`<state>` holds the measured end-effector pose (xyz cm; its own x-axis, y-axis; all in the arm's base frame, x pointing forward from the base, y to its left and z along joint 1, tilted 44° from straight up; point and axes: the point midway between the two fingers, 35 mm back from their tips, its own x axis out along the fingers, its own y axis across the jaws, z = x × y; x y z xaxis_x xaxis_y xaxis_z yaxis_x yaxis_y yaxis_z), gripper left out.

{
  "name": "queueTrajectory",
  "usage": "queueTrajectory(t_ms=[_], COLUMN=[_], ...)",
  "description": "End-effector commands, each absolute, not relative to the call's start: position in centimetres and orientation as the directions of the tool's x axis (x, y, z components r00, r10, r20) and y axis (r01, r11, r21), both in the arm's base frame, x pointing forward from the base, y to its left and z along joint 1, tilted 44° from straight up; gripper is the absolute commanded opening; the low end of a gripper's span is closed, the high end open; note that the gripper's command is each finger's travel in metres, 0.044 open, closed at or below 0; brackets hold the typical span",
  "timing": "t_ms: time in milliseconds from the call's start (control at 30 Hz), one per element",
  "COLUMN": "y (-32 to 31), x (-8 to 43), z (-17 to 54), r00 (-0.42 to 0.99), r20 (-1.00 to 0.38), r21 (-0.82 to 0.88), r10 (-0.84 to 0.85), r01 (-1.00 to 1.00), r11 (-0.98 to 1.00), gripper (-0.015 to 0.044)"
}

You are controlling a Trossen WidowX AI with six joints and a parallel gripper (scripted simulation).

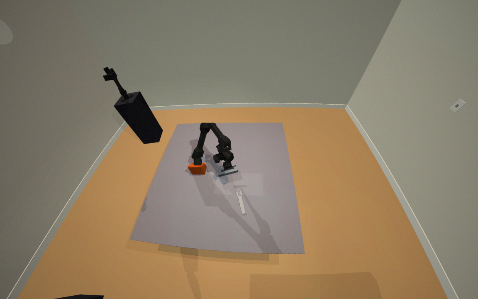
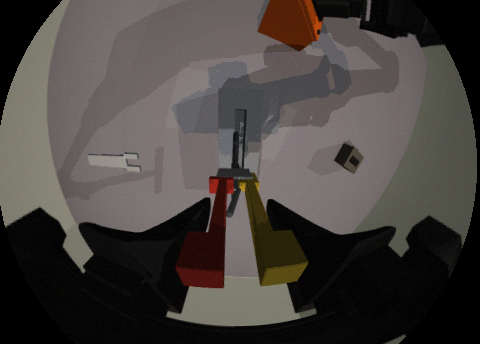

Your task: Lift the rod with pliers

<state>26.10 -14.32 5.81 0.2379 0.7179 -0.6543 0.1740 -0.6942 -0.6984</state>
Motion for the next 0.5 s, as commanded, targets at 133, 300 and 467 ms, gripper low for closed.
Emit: queueTrajectory(t_ms=[133,300,467], y=[-15.5,-15.9,-16.4], x=[26.4,26.6,26.7], z=[6.9,7.4,7.9], r00=[0.306,0.336,0.365], r20=[-0.636,-0.624,-0.612], r21=[-0.693,-0.693,-0.692], r10=[0.709,0.705,0.701], r01=[0.178,0.179,0.18], r11=[-0.698,-0.698,-0.699], gripper=[0.0101,0.0101,0.0101])
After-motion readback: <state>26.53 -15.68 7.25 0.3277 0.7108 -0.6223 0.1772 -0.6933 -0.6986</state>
